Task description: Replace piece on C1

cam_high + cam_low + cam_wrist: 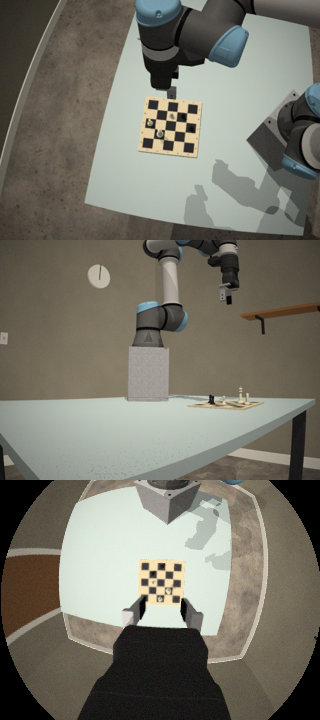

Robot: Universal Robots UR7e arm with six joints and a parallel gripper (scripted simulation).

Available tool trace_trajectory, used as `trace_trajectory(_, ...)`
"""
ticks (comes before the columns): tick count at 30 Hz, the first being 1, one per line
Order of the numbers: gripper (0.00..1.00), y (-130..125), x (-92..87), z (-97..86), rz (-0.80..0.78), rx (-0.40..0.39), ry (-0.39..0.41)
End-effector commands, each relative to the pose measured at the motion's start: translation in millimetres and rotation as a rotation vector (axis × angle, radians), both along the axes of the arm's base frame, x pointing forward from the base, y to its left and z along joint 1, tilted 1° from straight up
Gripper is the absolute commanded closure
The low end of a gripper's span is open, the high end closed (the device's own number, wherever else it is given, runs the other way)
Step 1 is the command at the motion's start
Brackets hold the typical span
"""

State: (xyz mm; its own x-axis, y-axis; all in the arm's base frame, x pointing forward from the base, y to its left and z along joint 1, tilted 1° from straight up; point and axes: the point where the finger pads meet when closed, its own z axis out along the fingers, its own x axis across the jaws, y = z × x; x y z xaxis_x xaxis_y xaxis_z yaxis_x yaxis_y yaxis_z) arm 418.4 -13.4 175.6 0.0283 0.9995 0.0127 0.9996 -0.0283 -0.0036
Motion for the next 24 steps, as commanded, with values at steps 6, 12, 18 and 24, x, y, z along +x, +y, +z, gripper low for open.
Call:
trace_trajectory(6,0.0,-49,13.6,-61.3,-0.3,0.167,0.196)
trace_trajectory(12,0.0,-81,19.7,-99.9,-0.466,0.26,0.29)
trace_trajectory(18,0.0,-106,20.9,-130.6,-0.593,0.334,0.361)
trace_trajectory(24,0.0,-138,17.8,-175.0,-0.773,0.441,0.461)
